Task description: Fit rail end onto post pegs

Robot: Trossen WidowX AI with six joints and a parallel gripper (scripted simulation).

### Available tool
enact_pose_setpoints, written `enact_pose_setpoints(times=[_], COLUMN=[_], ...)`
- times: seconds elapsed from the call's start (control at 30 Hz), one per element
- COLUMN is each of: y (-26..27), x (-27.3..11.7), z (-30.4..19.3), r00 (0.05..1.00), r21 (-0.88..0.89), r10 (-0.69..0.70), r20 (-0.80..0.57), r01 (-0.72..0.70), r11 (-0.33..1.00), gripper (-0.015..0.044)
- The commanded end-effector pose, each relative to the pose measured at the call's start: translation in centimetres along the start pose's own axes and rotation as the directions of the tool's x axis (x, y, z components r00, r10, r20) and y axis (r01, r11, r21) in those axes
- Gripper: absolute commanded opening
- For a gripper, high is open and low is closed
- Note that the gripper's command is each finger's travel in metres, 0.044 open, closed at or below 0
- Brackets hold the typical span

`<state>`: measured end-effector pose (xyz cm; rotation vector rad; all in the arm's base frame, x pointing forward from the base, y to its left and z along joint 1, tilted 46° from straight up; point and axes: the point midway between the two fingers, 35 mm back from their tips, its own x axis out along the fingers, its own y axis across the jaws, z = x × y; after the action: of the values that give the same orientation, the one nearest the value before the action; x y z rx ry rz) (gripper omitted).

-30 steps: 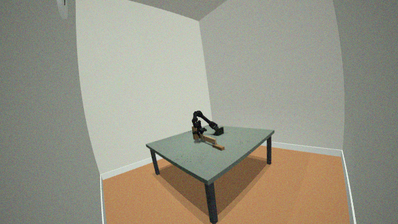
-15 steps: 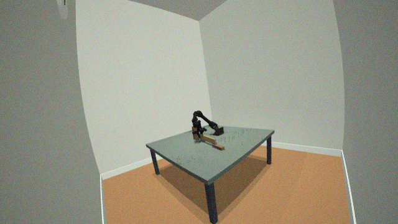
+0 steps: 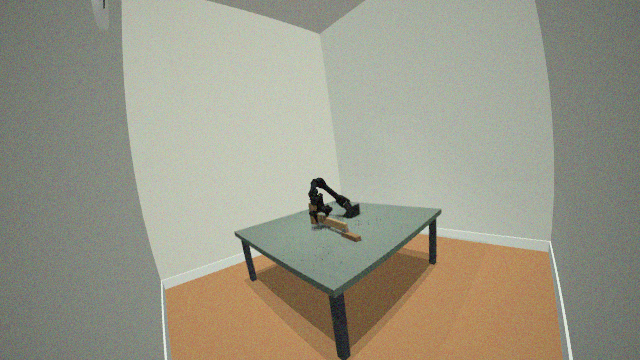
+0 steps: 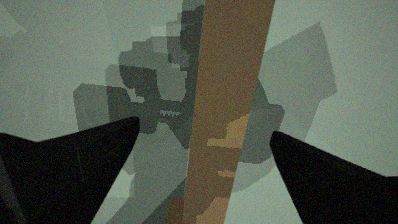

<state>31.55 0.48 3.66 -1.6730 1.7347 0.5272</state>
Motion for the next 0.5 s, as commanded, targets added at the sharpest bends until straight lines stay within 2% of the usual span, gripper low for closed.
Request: enact_pose_setpoints(times=[0.0, 0.13, 0.47], y=[0.0, 0.0, 0.0], x=[-0.2, -2.9, -3.0], z=[0.2, 2.8, 3.0], r00=[1.0, 1.0, 1.0], r21=[0.0, -0.001, 0.0], r10=[0.0, -0.005, -0.005], r20=[0.0, 0.004, 0.004], r01=[0.0, 0.005, 0.005], r11=[1.0, 1.0, 1.0], gripper=[0.044, 0.044, 0.044])
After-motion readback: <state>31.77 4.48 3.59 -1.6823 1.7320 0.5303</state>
